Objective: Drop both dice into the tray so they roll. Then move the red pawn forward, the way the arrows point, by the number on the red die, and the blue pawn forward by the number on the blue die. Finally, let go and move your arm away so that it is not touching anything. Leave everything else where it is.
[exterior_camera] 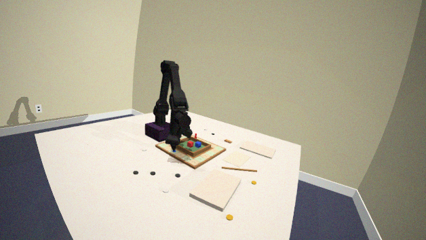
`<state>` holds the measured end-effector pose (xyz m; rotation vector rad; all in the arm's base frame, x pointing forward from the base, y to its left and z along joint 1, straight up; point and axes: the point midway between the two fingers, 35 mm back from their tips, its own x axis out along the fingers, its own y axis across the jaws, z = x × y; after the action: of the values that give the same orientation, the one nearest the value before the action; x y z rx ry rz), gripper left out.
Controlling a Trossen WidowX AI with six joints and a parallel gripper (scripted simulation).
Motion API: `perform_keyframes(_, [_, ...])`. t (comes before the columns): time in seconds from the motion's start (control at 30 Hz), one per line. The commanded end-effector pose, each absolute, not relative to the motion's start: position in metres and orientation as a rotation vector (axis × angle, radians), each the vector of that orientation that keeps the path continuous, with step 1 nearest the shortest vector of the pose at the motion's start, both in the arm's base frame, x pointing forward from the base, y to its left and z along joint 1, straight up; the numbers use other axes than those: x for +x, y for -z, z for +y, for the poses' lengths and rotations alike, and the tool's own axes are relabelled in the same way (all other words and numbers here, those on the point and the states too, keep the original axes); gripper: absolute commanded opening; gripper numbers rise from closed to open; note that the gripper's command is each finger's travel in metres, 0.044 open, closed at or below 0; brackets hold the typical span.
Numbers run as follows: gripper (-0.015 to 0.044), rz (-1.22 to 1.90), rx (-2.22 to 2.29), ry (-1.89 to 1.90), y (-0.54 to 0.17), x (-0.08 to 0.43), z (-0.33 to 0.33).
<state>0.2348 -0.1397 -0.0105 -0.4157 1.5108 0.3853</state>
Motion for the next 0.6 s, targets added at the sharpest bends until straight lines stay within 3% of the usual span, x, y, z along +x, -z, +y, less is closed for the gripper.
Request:
perform_keyframes(0.0, [0.0079, 1.509, -0.417, -0.384, 0.009, 0.235, -0.140])
perform_keyframes(0.23, [0.0263, 1.509, -0.417, -0.384, 0.007, 0.235, -0.140])
perform_keyframes(0.43, [0.0420, 1.509, -0.416, -0.392, -0.040, 0.234, -0.140])
perform_keyframes(0.57, [0.0440, 1.511, -0.408, -0.385, -0.042, 0.234, -0.137])
